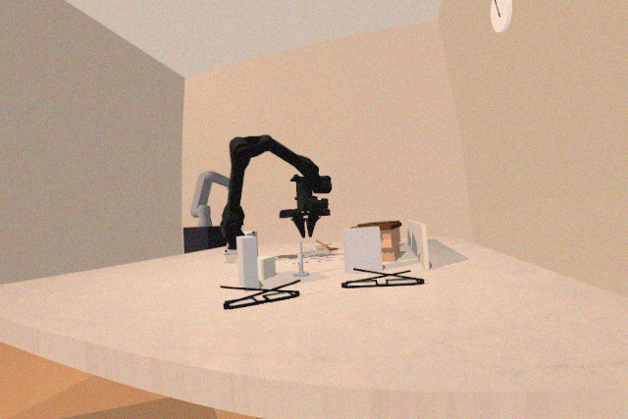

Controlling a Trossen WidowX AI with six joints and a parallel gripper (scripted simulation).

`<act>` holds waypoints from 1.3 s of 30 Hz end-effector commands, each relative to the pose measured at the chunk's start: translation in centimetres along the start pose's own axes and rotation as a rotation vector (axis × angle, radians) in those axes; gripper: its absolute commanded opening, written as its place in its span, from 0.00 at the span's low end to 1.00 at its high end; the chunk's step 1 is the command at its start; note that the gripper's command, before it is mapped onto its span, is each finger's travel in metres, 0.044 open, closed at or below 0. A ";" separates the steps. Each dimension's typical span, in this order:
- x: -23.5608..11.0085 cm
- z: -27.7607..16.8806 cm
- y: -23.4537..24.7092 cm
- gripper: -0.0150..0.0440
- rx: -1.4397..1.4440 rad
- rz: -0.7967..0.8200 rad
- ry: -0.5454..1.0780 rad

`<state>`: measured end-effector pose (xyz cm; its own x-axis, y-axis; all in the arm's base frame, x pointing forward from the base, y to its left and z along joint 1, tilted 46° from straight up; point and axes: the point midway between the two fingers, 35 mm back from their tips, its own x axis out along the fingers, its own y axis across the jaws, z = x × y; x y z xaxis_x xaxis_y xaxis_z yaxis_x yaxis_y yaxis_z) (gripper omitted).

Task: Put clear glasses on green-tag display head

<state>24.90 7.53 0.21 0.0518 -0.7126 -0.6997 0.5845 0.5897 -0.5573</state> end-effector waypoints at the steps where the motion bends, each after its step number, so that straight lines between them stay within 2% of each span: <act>1: 0.1 0.0 0.2 0.46 0.007 0.006 0.005; 39: 5.9 0.1 0.8 0.46 0.007 0.004 0.003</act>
<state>25.93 4.16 -4.05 0.0523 -0.7021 -0.7101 0.5977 0.5917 -0.5410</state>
